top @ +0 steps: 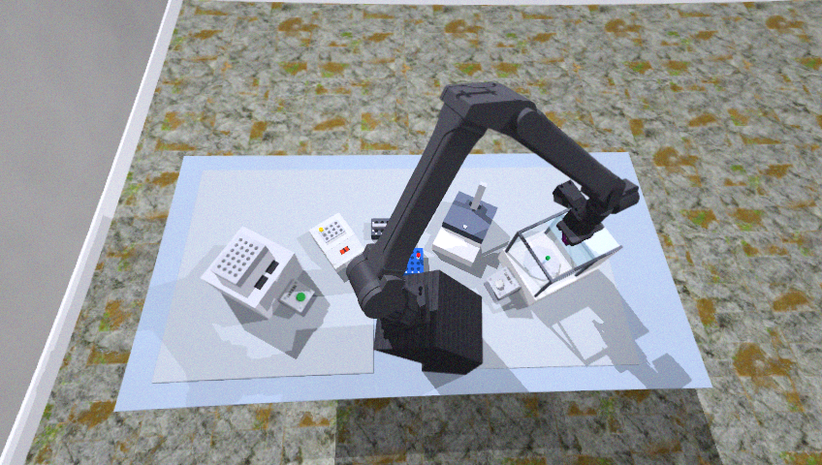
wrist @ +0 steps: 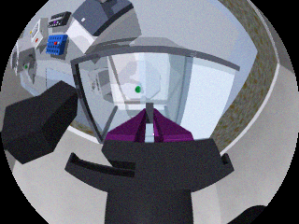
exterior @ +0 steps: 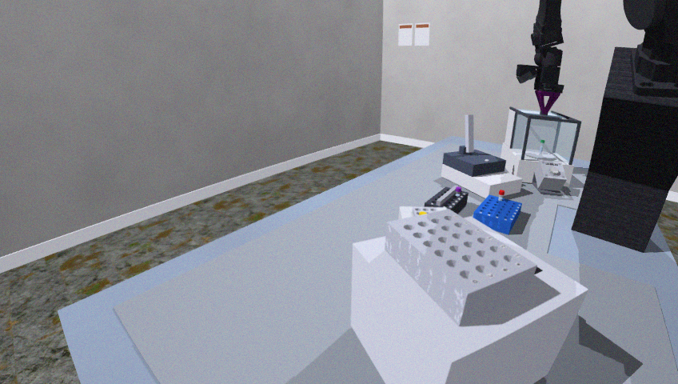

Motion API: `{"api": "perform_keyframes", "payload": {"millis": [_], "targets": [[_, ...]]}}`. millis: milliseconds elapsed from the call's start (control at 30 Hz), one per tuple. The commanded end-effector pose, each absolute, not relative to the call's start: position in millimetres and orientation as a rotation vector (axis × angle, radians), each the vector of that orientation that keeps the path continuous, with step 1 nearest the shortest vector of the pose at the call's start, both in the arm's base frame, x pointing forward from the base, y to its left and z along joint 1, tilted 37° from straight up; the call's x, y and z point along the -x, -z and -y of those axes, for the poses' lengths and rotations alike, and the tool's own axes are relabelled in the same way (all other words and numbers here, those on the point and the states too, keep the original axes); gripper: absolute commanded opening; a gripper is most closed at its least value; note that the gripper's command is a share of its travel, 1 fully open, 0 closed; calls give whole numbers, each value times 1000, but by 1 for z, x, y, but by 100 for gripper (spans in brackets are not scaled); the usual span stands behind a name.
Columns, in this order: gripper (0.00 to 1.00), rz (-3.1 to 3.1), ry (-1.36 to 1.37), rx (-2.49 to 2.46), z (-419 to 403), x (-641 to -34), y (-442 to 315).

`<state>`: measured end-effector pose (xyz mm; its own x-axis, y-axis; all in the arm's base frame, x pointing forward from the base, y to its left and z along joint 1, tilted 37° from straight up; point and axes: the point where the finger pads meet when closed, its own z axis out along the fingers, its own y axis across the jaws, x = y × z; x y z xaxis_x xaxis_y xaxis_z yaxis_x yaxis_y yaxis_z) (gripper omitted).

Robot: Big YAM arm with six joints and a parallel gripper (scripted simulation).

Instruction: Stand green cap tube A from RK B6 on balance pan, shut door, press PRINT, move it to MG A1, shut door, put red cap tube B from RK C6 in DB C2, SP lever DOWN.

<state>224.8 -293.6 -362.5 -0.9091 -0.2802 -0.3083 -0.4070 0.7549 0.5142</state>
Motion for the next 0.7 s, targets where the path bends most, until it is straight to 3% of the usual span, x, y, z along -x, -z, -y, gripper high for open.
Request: {"api": "perform_keyframes", "payload": {"millis": [0,667], "targets": [[6,-2746,-868,548,304,-238,369],[6,-2747,-866,549,317,-245,378]]}}
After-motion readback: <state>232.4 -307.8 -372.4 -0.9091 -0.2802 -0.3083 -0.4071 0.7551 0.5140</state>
